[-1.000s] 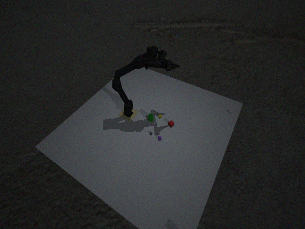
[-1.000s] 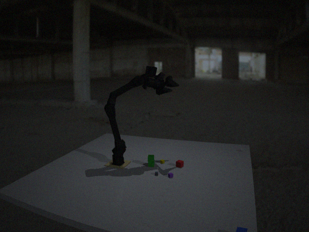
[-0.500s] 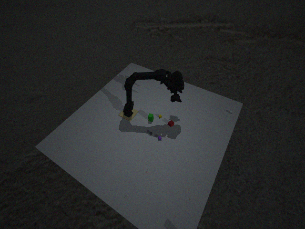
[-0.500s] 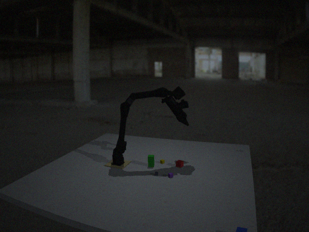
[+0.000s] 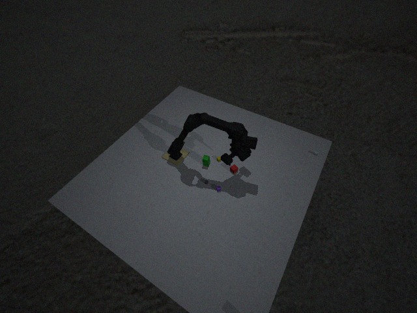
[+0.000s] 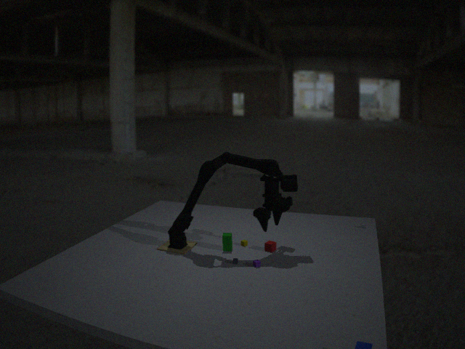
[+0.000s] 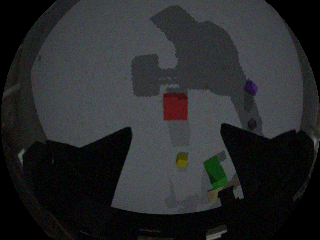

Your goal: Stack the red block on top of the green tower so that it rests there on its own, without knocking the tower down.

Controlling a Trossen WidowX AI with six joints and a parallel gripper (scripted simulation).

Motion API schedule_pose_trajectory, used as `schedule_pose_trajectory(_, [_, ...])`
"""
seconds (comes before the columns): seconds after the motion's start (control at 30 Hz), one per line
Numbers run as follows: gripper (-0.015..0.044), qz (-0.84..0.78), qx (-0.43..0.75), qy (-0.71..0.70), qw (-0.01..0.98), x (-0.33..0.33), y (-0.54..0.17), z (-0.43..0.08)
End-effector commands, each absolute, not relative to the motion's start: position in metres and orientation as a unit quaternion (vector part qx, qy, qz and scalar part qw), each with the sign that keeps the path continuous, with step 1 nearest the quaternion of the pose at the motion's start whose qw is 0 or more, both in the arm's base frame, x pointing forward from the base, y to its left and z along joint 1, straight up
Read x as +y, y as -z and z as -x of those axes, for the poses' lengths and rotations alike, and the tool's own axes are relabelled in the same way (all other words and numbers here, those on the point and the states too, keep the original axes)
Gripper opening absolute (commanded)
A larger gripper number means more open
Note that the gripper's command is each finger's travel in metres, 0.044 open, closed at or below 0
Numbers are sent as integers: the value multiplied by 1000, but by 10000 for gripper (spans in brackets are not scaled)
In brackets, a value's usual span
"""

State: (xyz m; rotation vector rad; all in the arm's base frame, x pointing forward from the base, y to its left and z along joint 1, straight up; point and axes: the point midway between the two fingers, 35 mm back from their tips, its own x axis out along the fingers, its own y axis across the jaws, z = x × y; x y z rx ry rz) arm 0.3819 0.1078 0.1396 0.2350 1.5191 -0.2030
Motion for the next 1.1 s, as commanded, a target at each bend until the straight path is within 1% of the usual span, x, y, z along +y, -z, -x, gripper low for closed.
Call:
schedule_pose_trajectory(0.0, [440, -111, 689, 101, 709, 107, -140, -380])
schedule_pose_trajectory(0.13, [440, -111, 689, 101, 709, 107, -130, -381])
schedule_pose_trajectory(0.37, [440, -111, 689, 101, 709, 106, -92, -383])
schedule_pose_trajectory(1.07, [440, -111, 689, 101, 709, 107, -64, -385])
